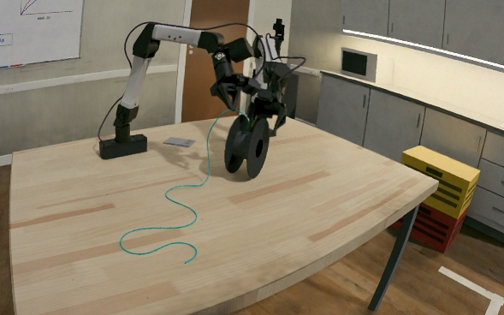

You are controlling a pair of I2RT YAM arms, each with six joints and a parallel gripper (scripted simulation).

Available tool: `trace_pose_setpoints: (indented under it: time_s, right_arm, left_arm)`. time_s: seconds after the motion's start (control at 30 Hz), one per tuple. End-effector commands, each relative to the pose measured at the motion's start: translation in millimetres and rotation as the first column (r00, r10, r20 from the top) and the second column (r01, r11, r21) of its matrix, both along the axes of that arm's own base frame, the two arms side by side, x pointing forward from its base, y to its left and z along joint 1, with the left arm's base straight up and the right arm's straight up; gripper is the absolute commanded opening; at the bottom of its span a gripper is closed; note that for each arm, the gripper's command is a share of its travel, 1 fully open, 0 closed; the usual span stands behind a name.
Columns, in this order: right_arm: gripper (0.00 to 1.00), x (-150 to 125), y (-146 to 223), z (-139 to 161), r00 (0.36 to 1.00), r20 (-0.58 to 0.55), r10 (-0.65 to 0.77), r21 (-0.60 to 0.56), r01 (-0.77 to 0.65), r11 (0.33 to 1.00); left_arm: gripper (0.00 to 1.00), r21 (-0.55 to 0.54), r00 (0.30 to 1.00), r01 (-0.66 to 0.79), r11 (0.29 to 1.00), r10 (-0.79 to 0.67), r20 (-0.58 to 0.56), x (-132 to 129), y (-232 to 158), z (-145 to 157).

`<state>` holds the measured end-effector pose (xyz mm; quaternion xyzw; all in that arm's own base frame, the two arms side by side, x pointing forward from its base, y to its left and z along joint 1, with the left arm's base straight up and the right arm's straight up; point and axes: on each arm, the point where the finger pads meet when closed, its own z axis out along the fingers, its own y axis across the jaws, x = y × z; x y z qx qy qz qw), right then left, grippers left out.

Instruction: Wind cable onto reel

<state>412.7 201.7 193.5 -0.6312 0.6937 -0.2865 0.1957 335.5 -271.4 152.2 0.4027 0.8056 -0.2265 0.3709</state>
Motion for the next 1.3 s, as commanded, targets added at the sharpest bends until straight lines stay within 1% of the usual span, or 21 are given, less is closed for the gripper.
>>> trace_pose_setpoints:
  time_s: [0.0, 0.57, 0.67, 0.7, 0.8, 0.87, 1.13, 1.17, 1.27]
  right_arm:
    - [0.0, -3, 59, -21, 0.988, -0.018, 0.153, 0.08, -0.151, 0.985]
    - [0.0, -4, 58, -26, 0.988, -0.026, 0.153, 0.075, -0.151, 0.986]
    - [0.0, -3, 57, -26, 0.988, -0.025, 0.151, 0.075, -0.148, 0.986]
    - [0.0, -1, 58, -22, 0.988, -0.014, 0.151, 0.082, -0.149, 0.985]
    - [0.0, 4, 61, -12, 0.989, 0.008, 0.151, 0.096, -0.151, 0.984]
    - [0.0, 4, 61, -13, 0.989, 0.004, 0.151, 0.093, -0.151, 0.984]
    - [0.0, 9, 62, -11, 0.988, 0.008, 0.153, 0.096, -0.153, 0.984]
    - [0.0, 9, 62, -12, 0.988, 0.007, 0.153, 0.095, -0.153, 0.984]
    - [0.0, 9, 62, -10, 0.988, 0.007, 0.153, 0.095, -0.153, 0.984]
  left_arm:
    - [0.75, -0.109, 0.963, 0.209, 0.972, -0.186, 0.196, -19, -52, 64]
    - [0.75, -0.109, 0.963, 0.21, 0.972, -0.185, 0.197, -26, -44, 68]
    - [0.75, -0.097, 0.968, 0.205, 0.974, -0.187, 0.169, -32, -37, 55]
    - [0.75, -0.092, 0.97, 0.203, 0.975, -0.188, 0.157, -34, -35, 50]
    - [0.75, -0.1, 0.966, 0.207, 0.973, -0.187, 0.177, -34, -34, 62]
    - [0.75, -0.106, 0.964, 0.209, 0.972, -0.186, 0.192, -33, -33, 71]
    - [0.75, -0.106, 0.964, 0.204, 0.973, -0.181, 0.193, -37, -24, 78]
    - [0.75, -0.105, 0.965, 0.204, 0.973, -0.182, 0.191, -38, -22, 77]
    - [0.75, -0.093, 0.969, 0.204, 0.975, -0.187, 0.162, -47, -14, 64]
